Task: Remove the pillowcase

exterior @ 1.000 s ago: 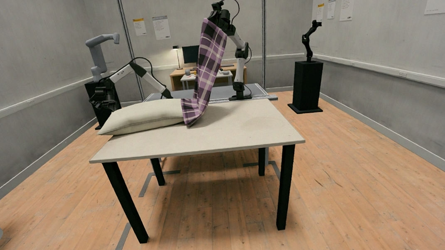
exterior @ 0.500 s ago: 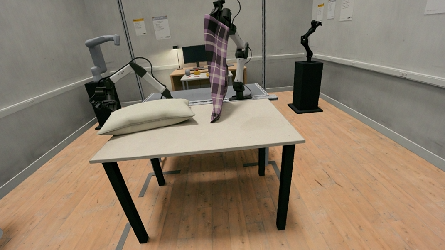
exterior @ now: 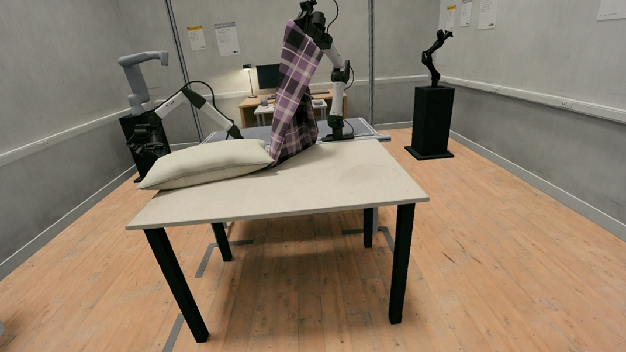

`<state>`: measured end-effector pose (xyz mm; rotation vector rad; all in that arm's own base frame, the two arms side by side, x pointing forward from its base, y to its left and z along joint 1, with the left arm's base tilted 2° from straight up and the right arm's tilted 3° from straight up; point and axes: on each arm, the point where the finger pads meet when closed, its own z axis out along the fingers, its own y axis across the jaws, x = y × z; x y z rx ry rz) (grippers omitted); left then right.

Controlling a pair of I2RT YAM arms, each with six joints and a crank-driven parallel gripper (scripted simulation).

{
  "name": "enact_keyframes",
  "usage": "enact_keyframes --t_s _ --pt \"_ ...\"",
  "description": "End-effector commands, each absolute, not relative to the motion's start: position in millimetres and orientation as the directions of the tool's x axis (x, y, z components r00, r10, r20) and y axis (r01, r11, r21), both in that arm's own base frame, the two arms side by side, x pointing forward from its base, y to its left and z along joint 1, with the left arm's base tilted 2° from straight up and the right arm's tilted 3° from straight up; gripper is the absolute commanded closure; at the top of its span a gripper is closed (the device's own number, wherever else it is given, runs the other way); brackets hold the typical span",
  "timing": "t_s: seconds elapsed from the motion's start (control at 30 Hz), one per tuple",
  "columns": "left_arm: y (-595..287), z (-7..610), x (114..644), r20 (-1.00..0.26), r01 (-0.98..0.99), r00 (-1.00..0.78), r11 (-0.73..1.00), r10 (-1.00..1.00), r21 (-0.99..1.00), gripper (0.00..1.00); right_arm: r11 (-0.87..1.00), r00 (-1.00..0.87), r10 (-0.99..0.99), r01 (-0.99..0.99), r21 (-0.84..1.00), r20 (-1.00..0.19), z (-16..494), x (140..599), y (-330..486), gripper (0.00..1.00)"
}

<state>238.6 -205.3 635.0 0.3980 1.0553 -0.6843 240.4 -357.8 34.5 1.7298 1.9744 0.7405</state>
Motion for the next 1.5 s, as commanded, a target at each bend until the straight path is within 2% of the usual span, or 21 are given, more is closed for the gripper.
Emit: enact_keyframes --t_s 0.0,1.47 --pt "-193.9 660.4 227.2 -0.853 0.678 0.374 0.735 -0.364 -0.017 0.99 0.079 -0.142 0.989 0.779 0.622 0.052 7.6 235.0 -360.4 0.99" --pt "-193.9 660.4 227.2 -0.853 0.678 0.374 0.735 -0.364 -0.017 0.99 0.092 -0.148 0.988 0.777 0.622 0.039 -4.0 238.3 -363.7 0.97"
